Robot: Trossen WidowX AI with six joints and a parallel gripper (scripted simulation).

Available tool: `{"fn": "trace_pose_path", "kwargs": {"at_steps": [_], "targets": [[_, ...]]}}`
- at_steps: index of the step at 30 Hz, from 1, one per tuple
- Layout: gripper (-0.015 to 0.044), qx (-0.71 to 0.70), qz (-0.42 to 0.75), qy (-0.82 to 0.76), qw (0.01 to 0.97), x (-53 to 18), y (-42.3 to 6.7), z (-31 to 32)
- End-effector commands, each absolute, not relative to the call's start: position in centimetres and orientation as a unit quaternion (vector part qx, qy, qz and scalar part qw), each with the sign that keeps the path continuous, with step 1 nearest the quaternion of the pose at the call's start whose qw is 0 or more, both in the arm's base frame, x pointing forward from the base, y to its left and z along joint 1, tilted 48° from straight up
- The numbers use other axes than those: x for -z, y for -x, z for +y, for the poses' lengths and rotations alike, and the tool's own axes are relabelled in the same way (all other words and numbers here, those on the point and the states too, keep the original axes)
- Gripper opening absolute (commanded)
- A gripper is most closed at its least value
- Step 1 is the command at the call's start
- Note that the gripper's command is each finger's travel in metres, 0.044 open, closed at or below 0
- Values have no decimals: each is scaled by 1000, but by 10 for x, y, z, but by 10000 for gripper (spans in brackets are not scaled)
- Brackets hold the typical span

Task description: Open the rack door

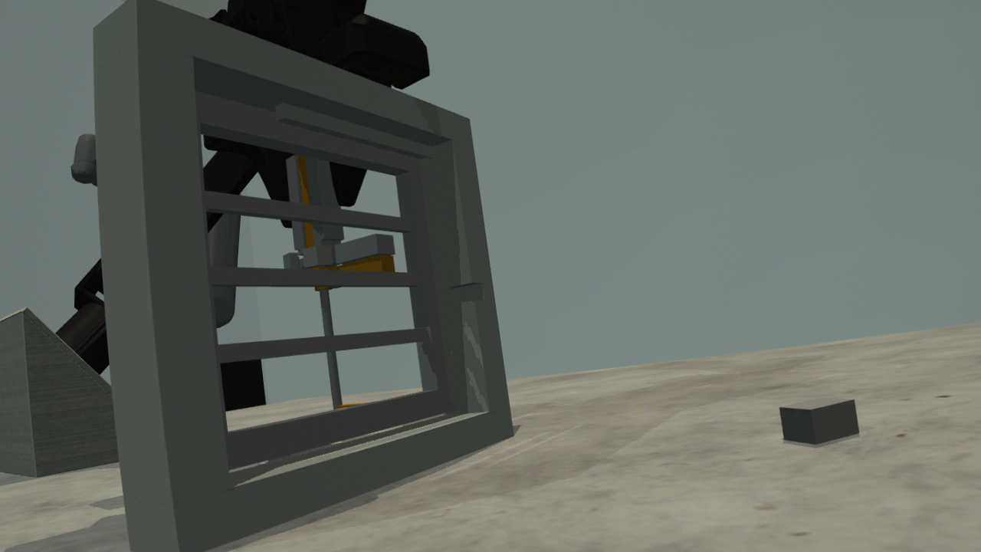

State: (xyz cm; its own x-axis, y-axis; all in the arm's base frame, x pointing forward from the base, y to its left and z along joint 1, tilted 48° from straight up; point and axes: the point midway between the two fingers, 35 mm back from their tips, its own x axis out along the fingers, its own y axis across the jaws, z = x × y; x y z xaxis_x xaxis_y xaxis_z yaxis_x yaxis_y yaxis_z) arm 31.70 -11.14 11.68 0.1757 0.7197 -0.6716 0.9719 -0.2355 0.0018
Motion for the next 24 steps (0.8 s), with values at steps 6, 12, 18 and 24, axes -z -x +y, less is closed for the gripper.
{"fn": "trace_pose_path", "kwargs": {"at_steps": [6,12,18,24], "targets": [[236,297,570,-738,204,-116,-317,-111],[98,297,570,-738,204,-116,-317,-111],[58,297,570,-738,204,-116,-317,-111],[18,297,570,-738,204,-116,-317,-111]]}}
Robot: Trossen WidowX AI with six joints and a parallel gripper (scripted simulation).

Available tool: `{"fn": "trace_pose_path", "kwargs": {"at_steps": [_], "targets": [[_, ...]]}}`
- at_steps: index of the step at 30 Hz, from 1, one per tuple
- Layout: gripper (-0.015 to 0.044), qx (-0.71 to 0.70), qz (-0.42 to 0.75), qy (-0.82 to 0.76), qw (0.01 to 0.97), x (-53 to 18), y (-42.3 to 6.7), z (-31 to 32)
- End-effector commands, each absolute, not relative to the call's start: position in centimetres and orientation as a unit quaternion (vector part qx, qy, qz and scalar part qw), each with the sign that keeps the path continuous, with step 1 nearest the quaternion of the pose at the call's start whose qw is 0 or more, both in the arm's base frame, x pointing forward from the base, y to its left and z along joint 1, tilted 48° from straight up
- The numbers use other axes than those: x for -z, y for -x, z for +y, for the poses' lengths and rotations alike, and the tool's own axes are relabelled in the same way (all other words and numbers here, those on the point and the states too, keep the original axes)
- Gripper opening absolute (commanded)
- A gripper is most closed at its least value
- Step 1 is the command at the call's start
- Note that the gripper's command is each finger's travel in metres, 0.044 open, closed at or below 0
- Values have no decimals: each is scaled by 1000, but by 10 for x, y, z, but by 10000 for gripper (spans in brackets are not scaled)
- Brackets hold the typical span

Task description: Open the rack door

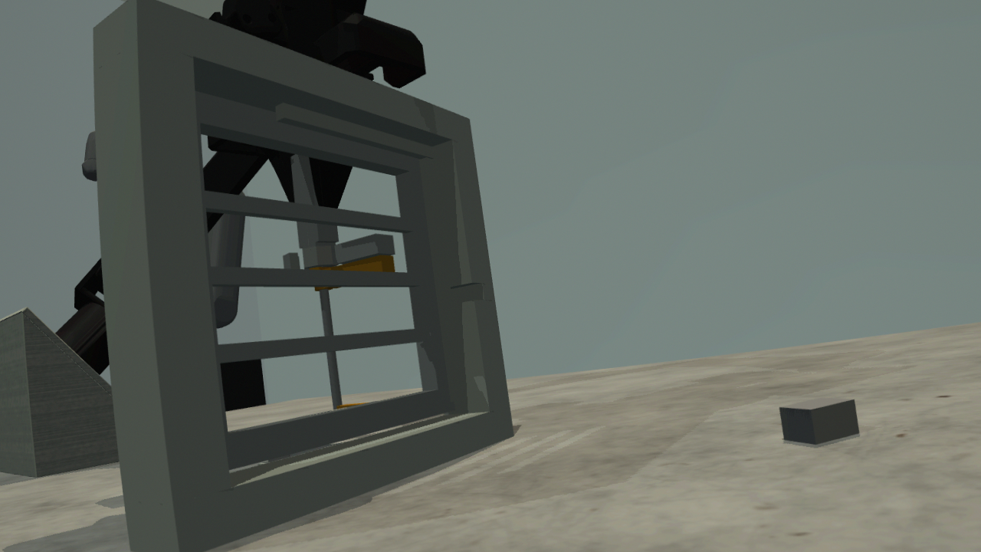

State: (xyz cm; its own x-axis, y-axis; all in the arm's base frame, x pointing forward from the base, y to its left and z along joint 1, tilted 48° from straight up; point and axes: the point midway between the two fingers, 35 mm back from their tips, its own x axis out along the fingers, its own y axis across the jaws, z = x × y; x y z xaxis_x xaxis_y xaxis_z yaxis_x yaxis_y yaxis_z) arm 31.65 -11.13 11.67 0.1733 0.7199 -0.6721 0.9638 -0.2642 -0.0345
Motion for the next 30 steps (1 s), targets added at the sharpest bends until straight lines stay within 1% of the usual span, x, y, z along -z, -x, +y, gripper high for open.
{"fn": "trace_pose_path", "kwargs": {"at_steps": [1,5,30], "targets": [[16,297,570,-738,204,-116,-317,-111],[16,294,572,-737,209,-115,-316,-111],[16,154,625,-668,373,-104,-291,-116]]}}
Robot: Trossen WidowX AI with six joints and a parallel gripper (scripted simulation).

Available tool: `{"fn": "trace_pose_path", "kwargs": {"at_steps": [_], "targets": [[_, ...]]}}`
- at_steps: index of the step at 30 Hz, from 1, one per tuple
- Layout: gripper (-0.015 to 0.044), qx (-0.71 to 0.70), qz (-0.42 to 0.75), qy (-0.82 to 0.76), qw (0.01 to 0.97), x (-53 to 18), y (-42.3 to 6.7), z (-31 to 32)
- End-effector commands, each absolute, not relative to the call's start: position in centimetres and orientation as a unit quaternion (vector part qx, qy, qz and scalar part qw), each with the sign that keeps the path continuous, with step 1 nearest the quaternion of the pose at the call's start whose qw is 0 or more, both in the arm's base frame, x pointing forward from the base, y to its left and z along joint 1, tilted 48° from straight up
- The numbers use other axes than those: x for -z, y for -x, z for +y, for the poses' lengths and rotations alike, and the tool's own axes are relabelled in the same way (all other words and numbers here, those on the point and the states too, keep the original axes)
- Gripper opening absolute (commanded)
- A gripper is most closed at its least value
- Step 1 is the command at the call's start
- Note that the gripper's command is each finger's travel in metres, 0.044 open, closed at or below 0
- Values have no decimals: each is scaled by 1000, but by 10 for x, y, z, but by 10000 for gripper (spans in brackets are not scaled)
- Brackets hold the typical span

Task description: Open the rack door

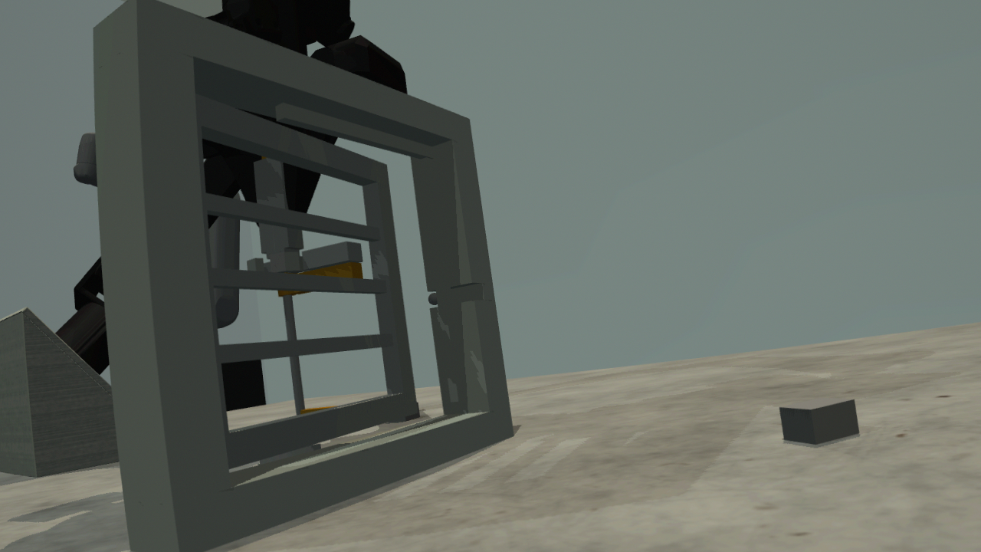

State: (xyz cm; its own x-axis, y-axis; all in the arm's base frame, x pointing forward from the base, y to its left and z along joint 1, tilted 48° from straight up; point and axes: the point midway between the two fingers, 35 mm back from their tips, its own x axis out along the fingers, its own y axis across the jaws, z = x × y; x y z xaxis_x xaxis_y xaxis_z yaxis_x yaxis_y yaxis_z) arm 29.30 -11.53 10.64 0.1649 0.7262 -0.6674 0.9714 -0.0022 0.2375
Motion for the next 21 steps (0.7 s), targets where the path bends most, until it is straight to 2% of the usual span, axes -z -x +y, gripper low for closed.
{"fn": "trace_pose_path", "kwargs": {"at_steps": [1,21], "targets": [[16,149,626,-665,379,-103,-289,-117],[16,51,642,-597,478,-81,-256,-129]]}}
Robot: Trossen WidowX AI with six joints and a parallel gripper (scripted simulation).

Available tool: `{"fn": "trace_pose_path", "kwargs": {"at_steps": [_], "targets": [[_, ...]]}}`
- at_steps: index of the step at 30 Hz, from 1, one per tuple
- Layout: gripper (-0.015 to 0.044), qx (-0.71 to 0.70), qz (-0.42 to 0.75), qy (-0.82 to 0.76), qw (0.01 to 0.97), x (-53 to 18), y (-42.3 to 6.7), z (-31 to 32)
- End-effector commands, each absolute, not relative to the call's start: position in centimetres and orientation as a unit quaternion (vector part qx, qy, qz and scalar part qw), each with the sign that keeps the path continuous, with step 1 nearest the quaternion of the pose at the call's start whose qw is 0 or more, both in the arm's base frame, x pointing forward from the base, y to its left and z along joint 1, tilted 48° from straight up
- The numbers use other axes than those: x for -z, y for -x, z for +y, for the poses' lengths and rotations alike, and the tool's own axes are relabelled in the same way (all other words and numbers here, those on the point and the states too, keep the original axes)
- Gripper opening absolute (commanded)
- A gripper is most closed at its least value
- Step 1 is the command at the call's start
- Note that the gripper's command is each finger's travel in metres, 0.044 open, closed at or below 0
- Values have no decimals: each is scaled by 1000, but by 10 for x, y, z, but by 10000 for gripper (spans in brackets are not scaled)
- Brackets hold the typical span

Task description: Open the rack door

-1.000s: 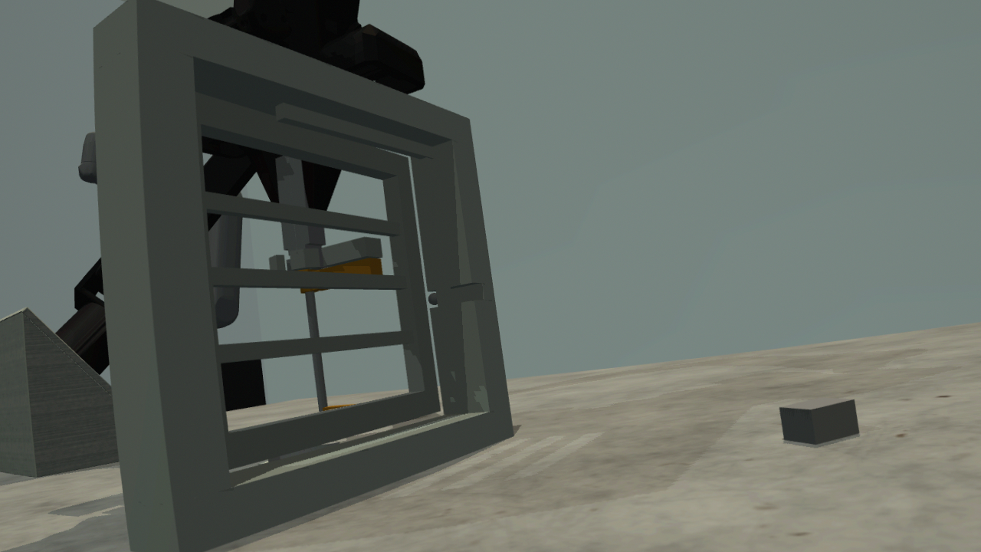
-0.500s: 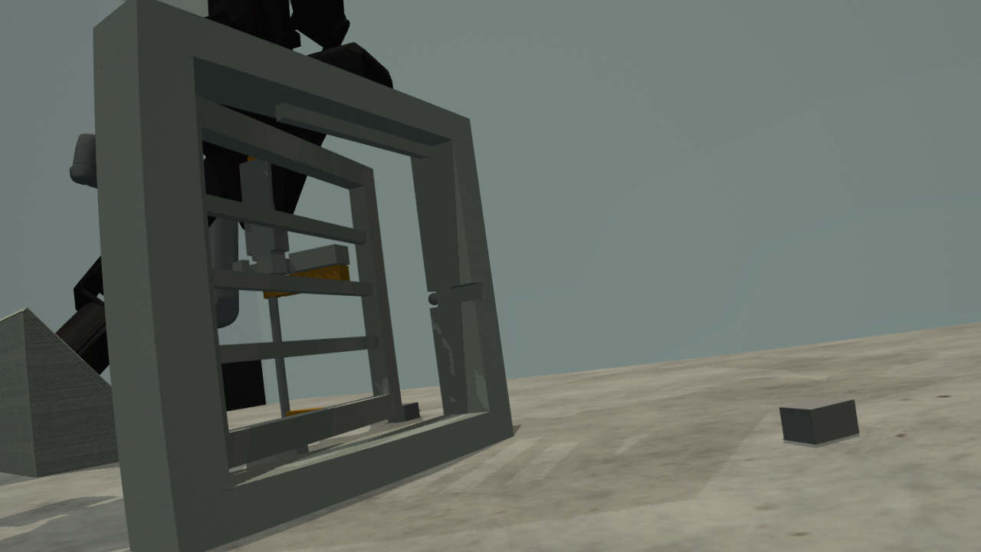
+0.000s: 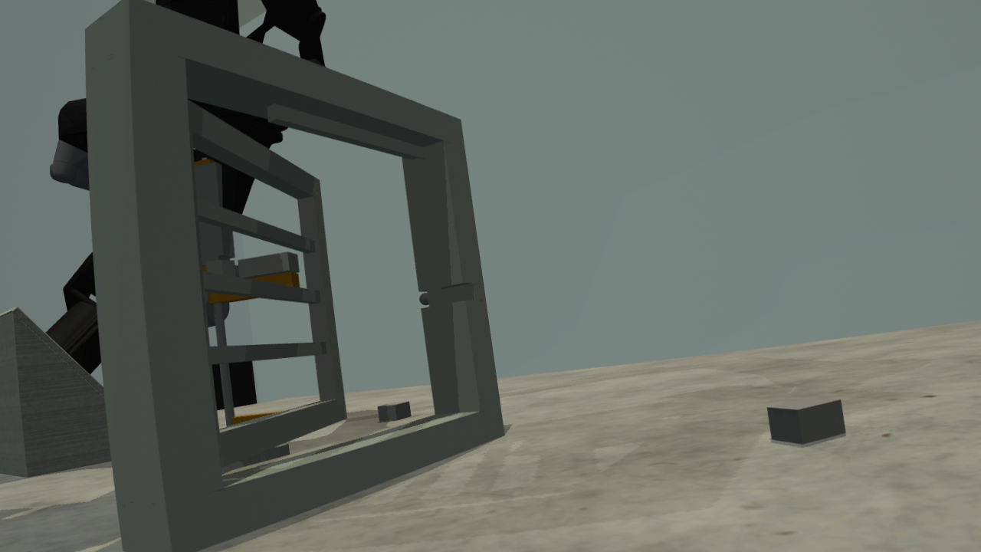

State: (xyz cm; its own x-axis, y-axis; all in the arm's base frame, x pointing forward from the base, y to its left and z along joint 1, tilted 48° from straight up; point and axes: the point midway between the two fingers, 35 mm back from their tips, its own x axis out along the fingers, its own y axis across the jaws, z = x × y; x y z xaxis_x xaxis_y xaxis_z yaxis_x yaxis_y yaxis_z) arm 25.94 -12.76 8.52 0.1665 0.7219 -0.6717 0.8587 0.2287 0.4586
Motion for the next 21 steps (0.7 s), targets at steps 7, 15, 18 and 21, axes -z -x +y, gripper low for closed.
{"fn": "trace_pose_path", "kwargs": {"at_steps": [7,15,18,21], "targets": [[16,18,644,-572,507,-71,-245,-136],[16,-20,644,-540,541,-59,-234,-145],[16,-34,643,-528,553,-54,-230,-148],[16,-49,643,-515,565,-49,-227,-152]]}}
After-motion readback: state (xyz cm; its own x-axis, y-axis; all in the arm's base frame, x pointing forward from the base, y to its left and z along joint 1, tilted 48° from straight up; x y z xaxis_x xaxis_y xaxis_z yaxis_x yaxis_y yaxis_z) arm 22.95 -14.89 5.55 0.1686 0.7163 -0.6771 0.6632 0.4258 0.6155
